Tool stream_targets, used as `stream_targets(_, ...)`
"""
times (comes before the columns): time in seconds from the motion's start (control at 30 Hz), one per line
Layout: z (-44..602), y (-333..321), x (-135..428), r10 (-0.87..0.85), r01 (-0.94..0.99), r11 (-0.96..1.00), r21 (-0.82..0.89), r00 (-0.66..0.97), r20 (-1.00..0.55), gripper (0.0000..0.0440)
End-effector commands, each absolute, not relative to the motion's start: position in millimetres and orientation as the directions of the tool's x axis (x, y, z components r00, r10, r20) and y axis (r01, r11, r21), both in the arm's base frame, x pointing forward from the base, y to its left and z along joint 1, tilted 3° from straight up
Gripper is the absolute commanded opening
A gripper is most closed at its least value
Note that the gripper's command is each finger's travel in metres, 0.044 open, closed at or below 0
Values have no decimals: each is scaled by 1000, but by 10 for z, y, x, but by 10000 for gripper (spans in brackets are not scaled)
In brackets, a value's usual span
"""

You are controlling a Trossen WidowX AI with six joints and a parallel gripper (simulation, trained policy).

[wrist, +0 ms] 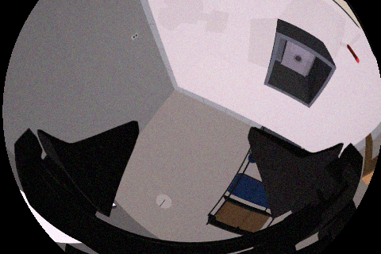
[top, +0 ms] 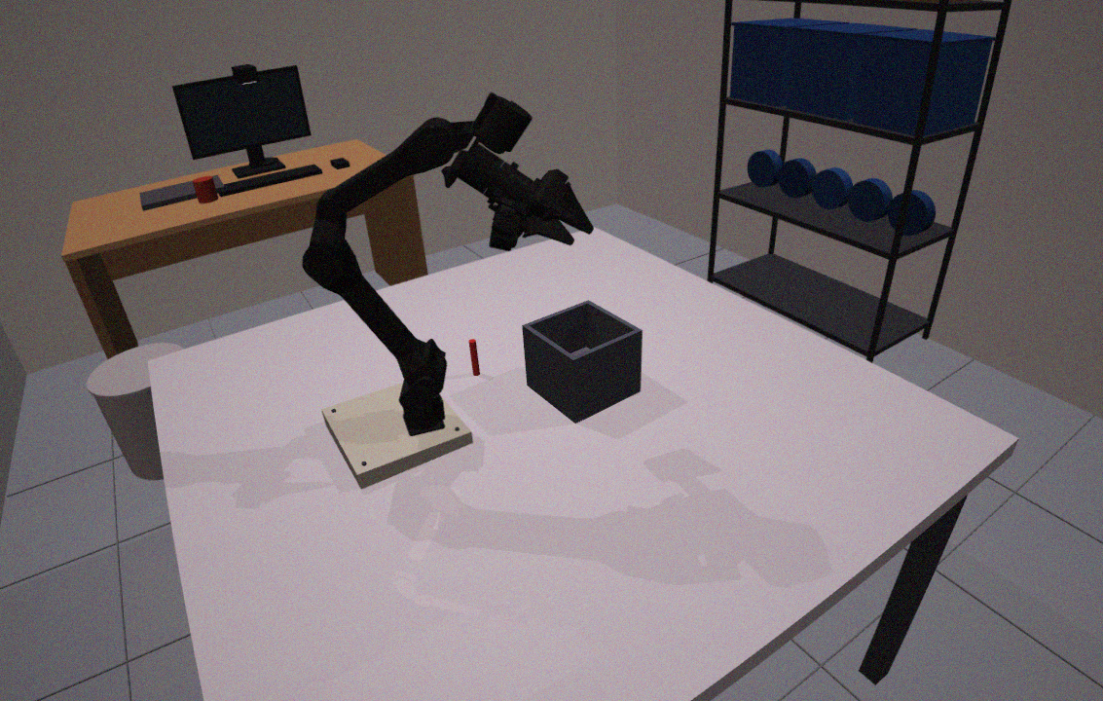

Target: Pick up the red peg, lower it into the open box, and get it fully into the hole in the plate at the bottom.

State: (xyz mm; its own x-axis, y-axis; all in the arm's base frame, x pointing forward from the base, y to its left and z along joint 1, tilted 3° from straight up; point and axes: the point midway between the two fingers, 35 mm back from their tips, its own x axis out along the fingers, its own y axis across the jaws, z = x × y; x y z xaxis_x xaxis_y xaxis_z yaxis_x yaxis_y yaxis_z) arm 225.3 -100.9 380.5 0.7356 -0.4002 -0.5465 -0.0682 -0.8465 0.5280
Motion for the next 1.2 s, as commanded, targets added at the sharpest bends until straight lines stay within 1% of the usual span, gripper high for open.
stream_targets(0.0,3696,-822,2374,-315,22,-863,505,759,-570,440)
stream_targets(0.3,3454,-390,2543,-132,226,-860,458,768,-626,440)
stream_targets(0.6,3182,79,2607,50,445,-797,409,724,-688,440)
stream_targets(0.87,2912,505,2564,197,637,-680,363,635,-747,438)
stream_targets(1.17,2557,946,2391,316,823,-487,292,478,-820,435)
